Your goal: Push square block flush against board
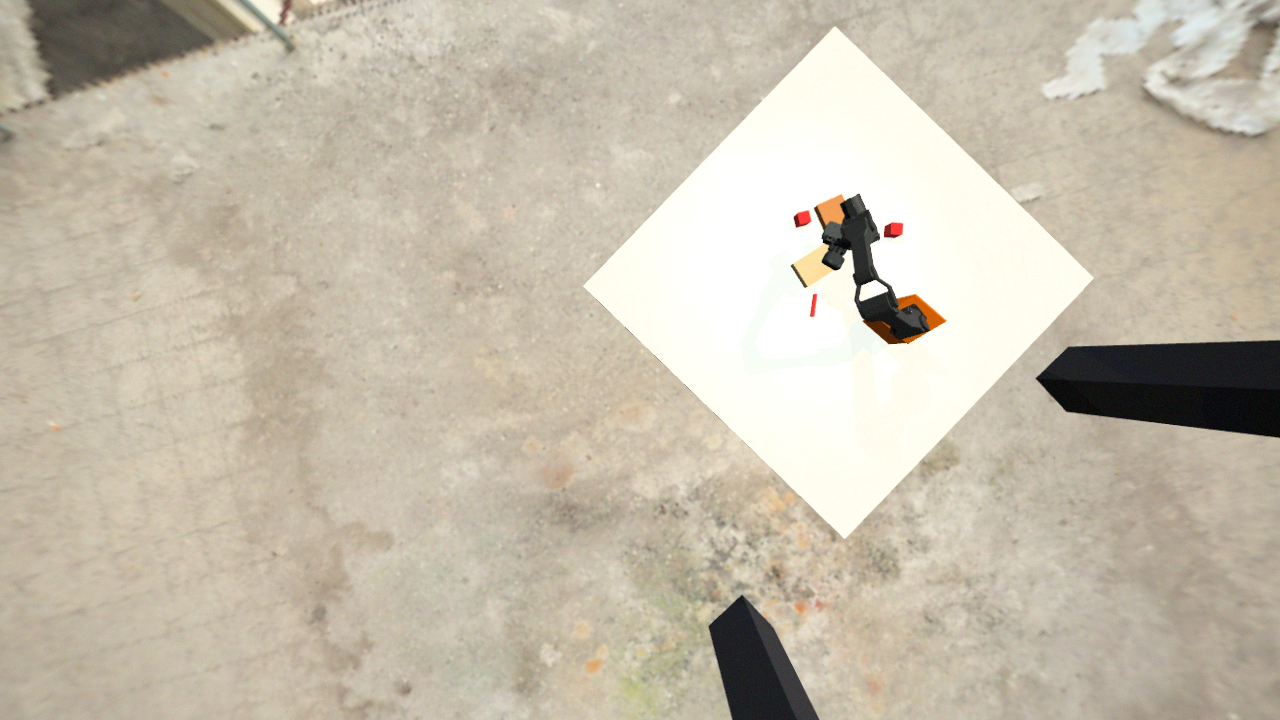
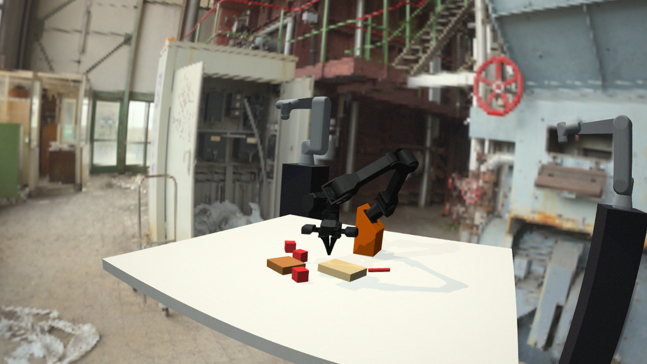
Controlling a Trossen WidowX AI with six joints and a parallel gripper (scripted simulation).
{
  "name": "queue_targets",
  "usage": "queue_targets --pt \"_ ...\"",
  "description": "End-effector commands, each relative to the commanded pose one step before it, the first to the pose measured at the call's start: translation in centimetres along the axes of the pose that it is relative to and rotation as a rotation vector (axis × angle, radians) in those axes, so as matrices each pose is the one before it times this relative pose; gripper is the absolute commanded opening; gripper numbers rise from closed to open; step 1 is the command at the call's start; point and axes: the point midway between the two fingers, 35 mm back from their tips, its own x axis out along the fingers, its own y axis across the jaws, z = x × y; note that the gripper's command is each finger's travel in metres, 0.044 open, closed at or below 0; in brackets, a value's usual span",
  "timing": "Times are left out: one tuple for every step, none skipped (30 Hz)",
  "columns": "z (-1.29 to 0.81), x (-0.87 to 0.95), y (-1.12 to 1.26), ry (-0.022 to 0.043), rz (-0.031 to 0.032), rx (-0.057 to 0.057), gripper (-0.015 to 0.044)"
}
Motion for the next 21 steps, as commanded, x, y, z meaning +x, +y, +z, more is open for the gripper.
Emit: queue_targets --pt "-0.497 -0.206 -1.731 0.00787 -0.01528 -0.1163 0.0000" --pt "-0.203 -0.037 -0.443 0.00231 -0.00322 -0.0334 0.0000" --pt "-0.225 -0.034 -0.432 0.00247 -0.00300 -0.0334 0.0000" --pt "-0.246 -0.031 -0.421 0.00260 -0.00277 -0.0334 0.0000" --pt "-0.263 -0.026 -0.406 0.00288 -0.00255 -0.0336 0.0000" --pt "-0.277 -0.019 -0.390 0.00324 -0.00231 -0.0338 0.0000" --pt "-0.292 -0.014 -0.374 0.00351 -0.00205 -0.0340 0.0000" --pt "-0.308 -0.010 -0.358 0.00368 -0.00178 -0.0341 0.0000" --pt "-0.321 -0.004 -0.341 0.00392 -0.00149 -0.0343 0.0000" --pt "-0.337 -0.001 -0.325 0.00397 -0.00121 -0.0343 0.0000" --pt "-0.353 0.003 -0.308 0.00400 -0.00092 -0.0343 0.0000" --pt "-0.368 0.006 -0.290 0.00401 -0.00064 -0.0343 0.0000" --pt "-0.381 0.010 -0.271 0.00400 -0.00036 -0.0343 0.0000" --pt "-0.394 0.013 -0.252 0.00397 -0.00008 -0.0344 0.0000" --pt "-0.406 0.017 -0.232 0.00393 0.00020 -0.0344 0.0000" --pt "-0.416 0.021 -0.212 0.00387 0.00047 -0.0344 0.0000" --pt "-0.352 0.020 -0.159 0.00315 0.00059 -0.0285 0.0000" --pt "-0.214 0.013 -0.087 0.00186 0.00044 -0.0171 0.0000" --pt "-0.072 0.005 -0.027 0.00061 0.00016 -0.0057 0.0000" --pt "0.000 0.000 0.000 0.00000 0.00000 0.0000 0.0000" --pt "0.000 0.000 0.000 0.00000 0.00000 0.0000 0.0000"
